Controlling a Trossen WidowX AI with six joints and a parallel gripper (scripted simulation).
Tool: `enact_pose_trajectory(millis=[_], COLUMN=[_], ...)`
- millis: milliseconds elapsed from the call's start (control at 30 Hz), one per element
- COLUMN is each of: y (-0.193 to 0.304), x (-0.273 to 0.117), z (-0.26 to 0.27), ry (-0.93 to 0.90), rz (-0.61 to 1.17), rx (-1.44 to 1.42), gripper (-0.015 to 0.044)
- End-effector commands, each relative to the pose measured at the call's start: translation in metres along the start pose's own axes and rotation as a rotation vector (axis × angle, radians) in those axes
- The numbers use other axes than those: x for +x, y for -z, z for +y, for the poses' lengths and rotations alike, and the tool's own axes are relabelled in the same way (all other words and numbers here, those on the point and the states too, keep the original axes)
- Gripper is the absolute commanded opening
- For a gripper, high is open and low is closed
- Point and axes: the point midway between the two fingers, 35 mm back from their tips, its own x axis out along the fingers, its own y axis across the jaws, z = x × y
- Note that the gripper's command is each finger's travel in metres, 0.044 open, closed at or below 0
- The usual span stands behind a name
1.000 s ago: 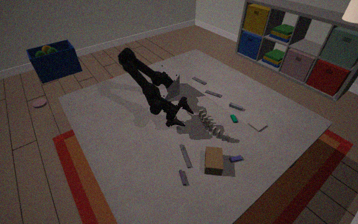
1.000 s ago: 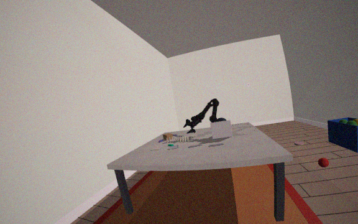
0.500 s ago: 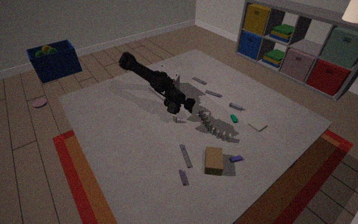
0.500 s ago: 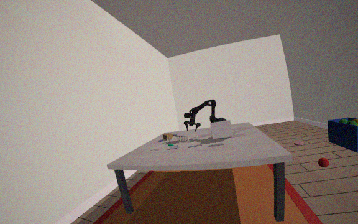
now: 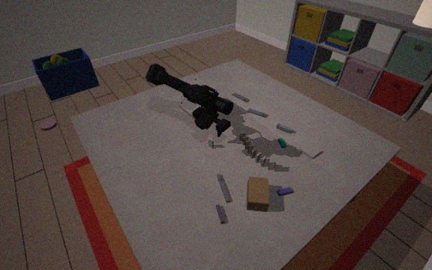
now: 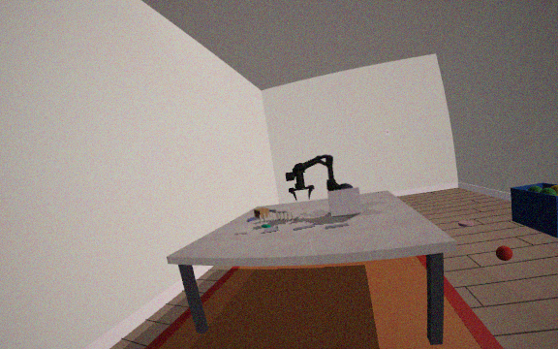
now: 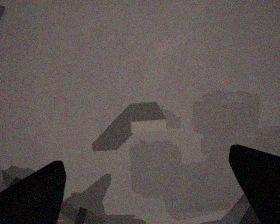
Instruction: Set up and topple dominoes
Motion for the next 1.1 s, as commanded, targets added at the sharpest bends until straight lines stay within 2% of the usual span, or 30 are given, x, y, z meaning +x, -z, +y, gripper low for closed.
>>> enact_pose_trajectory(millis=[0, 167, 667, 1067], y=[0.000, -0.001, -0.002, -0.002], x=[0.022, 0.057, 0.073, 0.073], z=[-0.001, -0.004, -0.005, -0.005], ry=[0.015, 0.016, 0.016, 0.016], rz=[-0.005, -0.012, -0.013, -0.013], rx=[-0.006, -0.005, -0.005, -0.005], gripper=[0.0440, 0.0440, 0.0440, 0.0125])
